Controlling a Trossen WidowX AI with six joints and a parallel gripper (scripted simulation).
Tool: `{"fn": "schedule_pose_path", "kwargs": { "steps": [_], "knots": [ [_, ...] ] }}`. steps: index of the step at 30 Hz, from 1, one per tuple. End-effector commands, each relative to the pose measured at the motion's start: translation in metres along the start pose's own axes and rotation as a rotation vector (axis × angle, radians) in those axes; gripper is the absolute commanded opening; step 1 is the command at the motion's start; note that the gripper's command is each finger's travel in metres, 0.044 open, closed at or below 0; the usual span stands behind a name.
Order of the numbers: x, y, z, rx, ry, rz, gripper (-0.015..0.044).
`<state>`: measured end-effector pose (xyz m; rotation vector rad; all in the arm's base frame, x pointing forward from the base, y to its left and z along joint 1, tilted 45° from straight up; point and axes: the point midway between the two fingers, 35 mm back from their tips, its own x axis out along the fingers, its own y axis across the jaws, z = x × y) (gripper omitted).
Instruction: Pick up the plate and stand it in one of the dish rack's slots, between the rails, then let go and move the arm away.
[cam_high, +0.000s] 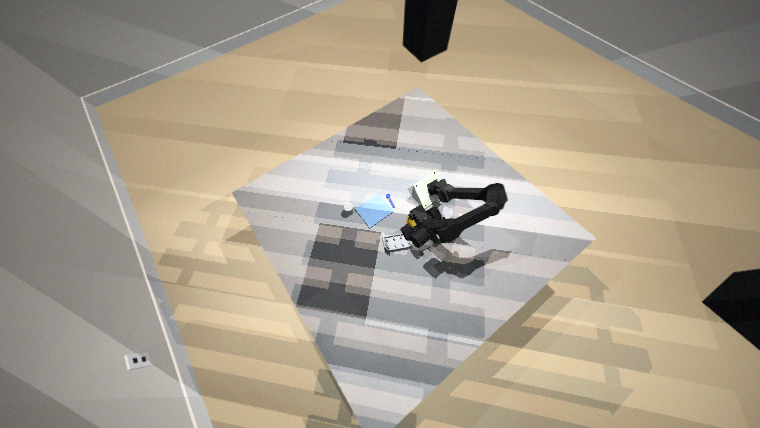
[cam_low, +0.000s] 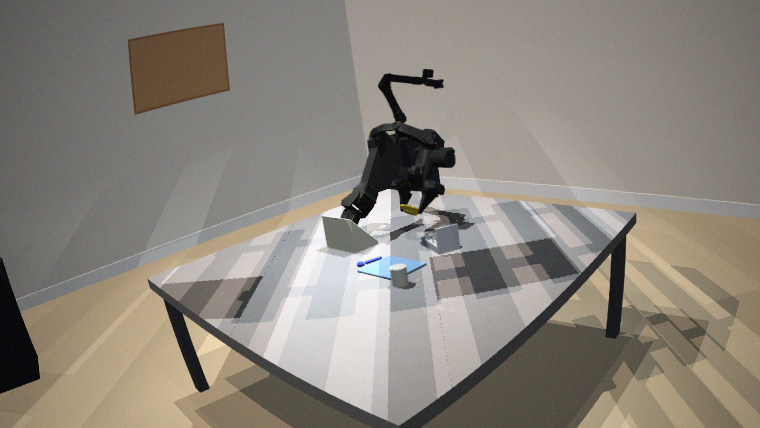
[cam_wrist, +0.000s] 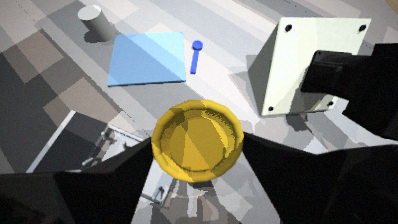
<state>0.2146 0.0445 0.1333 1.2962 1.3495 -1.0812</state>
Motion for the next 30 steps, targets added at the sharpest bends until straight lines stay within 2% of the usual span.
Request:
{"fn": "schedule_pose_path", "kwargs": {
  "steps": [1,30],
  "knots": [
    [0.006,0.000,0.001,-0.061,-0.078,0.036,0.0000],
    [0.024,0.016,-0.015,-0.413,-0.538,0.416,0.0000]
  ]
}}
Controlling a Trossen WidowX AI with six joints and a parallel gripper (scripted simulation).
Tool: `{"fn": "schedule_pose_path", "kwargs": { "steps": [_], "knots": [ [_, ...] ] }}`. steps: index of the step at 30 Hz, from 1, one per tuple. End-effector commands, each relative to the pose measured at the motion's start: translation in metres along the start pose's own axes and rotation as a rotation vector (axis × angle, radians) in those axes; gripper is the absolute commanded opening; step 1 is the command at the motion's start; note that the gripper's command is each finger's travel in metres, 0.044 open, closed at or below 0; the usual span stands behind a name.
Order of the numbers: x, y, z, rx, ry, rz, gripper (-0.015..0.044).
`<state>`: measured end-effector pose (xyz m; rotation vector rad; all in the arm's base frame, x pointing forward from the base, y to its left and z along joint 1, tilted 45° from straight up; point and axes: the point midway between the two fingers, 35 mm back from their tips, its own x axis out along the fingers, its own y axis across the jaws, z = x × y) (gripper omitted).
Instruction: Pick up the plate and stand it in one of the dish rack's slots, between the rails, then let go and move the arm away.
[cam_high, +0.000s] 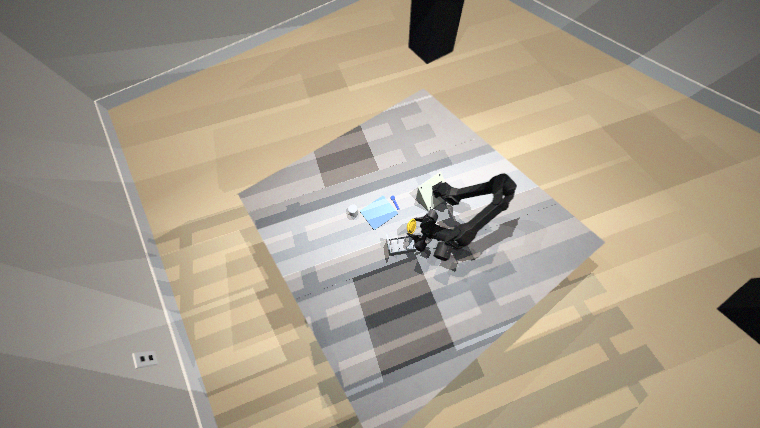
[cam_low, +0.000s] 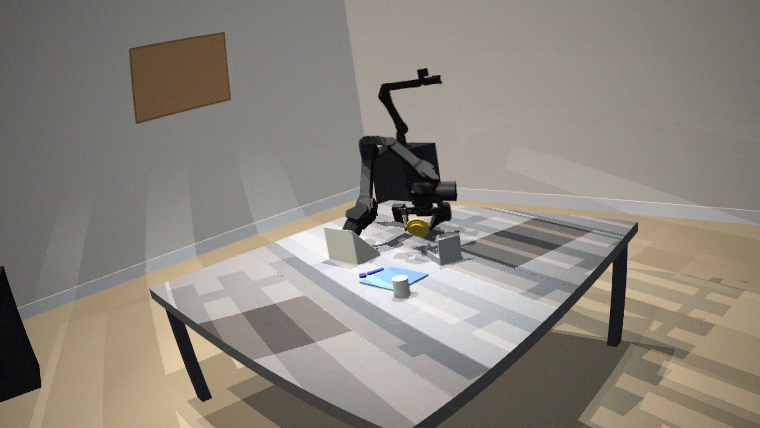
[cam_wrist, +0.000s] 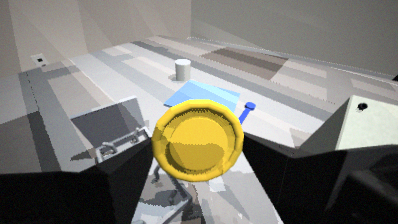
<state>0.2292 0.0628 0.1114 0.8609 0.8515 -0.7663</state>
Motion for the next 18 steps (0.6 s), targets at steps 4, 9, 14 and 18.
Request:
{"fn": "schedule_pose_path", "kwargs": {
  "steps": [4,9,14,18],
  "knots": [
    [-0.003,0.005,-0.003,-0.045,-0.105,0.110,0.0000],
    [-0.007,0.008,-0.007,-0.072,-0.174,0.192,0.0000],
    [-0.013,0.011,-0.011,-0.092,-0.238,0.276,0.0000],
    [-0.018,0.012,-0.014,-0.101,-0.287,0.344,0.0000]
  ]
}}
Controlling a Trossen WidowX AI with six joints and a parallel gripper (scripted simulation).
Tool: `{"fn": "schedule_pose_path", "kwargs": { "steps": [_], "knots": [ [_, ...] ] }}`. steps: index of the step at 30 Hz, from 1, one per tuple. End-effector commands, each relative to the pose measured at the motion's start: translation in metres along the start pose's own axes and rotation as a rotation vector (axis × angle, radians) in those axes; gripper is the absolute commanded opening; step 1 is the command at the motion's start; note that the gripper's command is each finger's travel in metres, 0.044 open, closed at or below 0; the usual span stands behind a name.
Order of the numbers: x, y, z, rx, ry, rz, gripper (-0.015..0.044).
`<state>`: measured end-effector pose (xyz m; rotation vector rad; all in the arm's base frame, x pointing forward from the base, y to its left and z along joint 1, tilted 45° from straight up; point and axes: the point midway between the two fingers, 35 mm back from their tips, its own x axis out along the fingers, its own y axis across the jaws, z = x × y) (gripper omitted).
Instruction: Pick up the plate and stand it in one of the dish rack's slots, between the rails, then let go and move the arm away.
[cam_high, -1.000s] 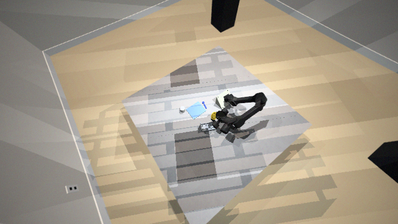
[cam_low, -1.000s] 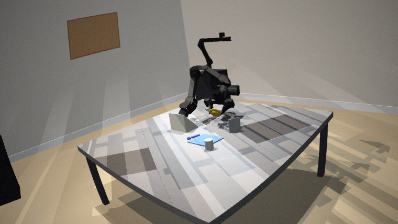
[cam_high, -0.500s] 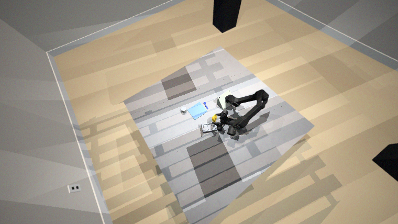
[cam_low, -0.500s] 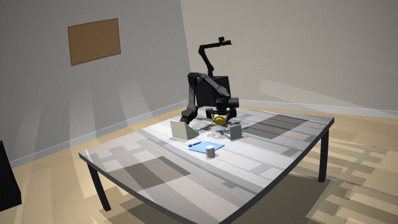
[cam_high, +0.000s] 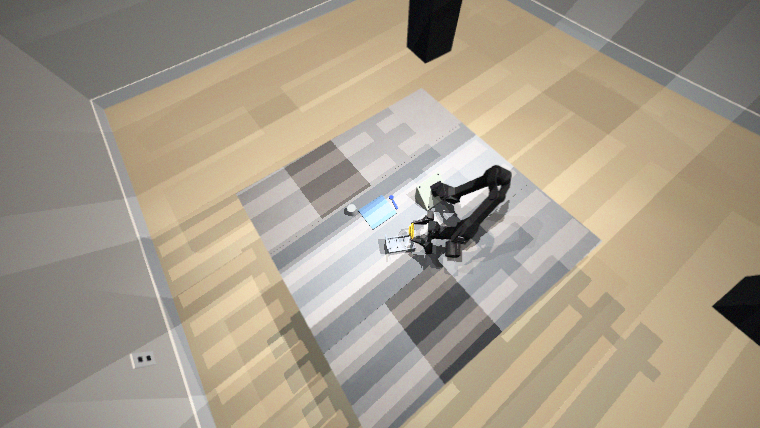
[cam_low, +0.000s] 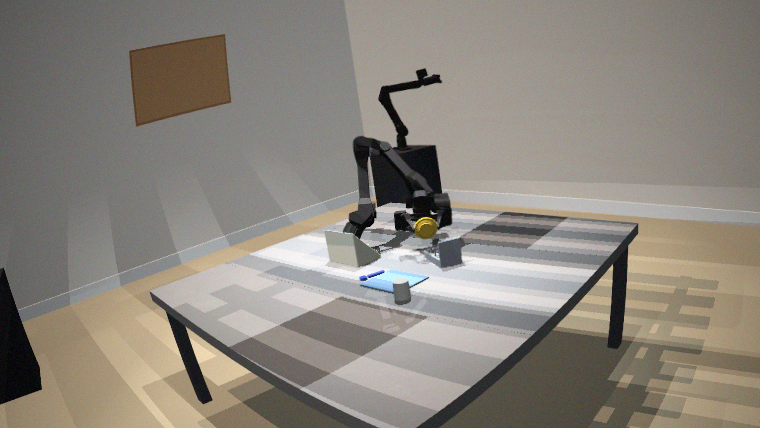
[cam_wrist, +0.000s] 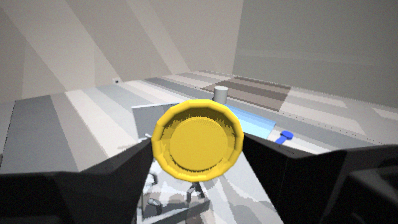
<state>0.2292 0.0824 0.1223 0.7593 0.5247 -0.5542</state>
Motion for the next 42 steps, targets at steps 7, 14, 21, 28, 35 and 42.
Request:
{"fn": "schedule_pose_path", "kwargs": {
  "steps": [7,14,21,28,35,42],
  "knots": [
    [-0.015,0.005,-0.002,0.002,-0.124,0.165,0.0000],
    [-0.027,0.007,-0.003,0.018,-0.199,0.275,0.0000],
    [-0.029,0.007,-0.003,0.021,-0.205,0.286,0.0000],
    [-0.025,0.008,-0.008,0.019,-0.204,0.285,0.0000],
    [-0.014,0.012,-0.022,0.017,-0.201,0.284,0.0000],
    [-0.003,0.016,-0.029,0.032,-0.200,0.291,0.0000]
  ]
}}
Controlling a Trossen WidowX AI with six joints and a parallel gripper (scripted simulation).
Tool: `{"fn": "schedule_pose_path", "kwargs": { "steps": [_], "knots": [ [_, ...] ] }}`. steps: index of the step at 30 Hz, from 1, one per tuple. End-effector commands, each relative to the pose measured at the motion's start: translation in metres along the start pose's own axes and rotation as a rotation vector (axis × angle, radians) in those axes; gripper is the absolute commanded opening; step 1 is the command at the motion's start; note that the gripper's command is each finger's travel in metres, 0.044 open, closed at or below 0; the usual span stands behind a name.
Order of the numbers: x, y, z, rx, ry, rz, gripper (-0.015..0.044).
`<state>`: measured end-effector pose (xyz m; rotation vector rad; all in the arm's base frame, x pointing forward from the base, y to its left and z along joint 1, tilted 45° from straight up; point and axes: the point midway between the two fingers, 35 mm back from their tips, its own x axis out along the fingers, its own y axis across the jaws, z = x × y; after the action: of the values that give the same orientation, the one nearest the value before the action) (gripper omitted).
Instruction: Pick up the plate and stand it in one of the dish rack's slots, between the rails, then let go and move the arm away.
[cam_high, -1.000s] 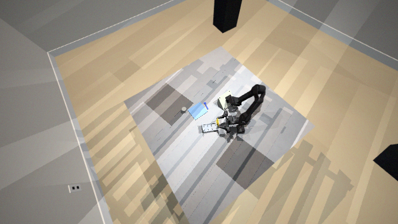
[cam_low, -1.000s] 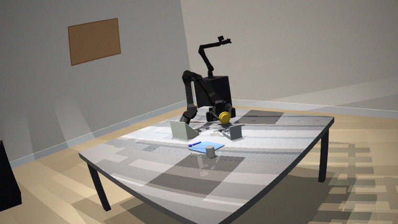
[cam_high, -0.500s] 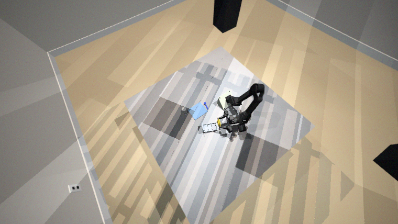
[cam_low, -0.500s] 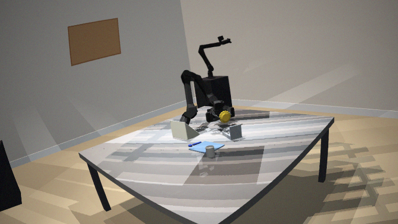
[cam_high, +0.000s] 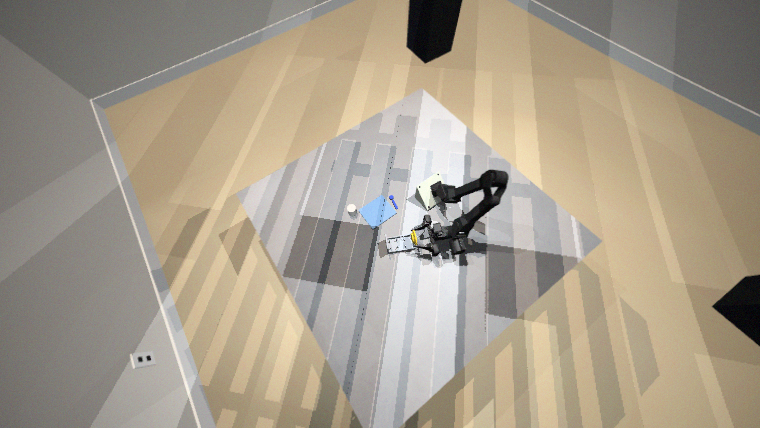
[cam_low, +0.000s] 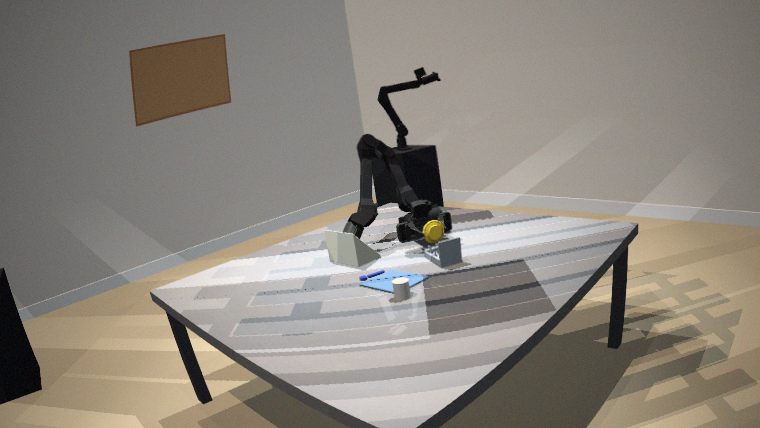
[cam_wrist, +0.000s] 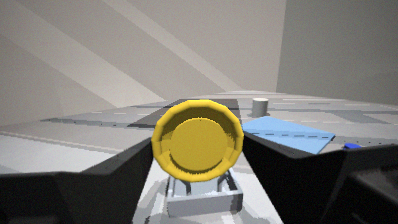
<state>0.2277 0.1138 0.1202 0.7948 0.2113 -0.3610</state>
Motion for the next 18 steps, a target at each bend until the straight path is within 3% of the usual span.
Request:
{"fn": "schedule_pose_path", "kwargs": {
  "steps": [1,18],
  "knots": [
    [0.004,-0.003,-0.004,-0.010,0.001,-0.003,0.0000],
    [0.026,-0.005,-0.004,0.011,-0.004,0.004,0.0000]
  ]
}}
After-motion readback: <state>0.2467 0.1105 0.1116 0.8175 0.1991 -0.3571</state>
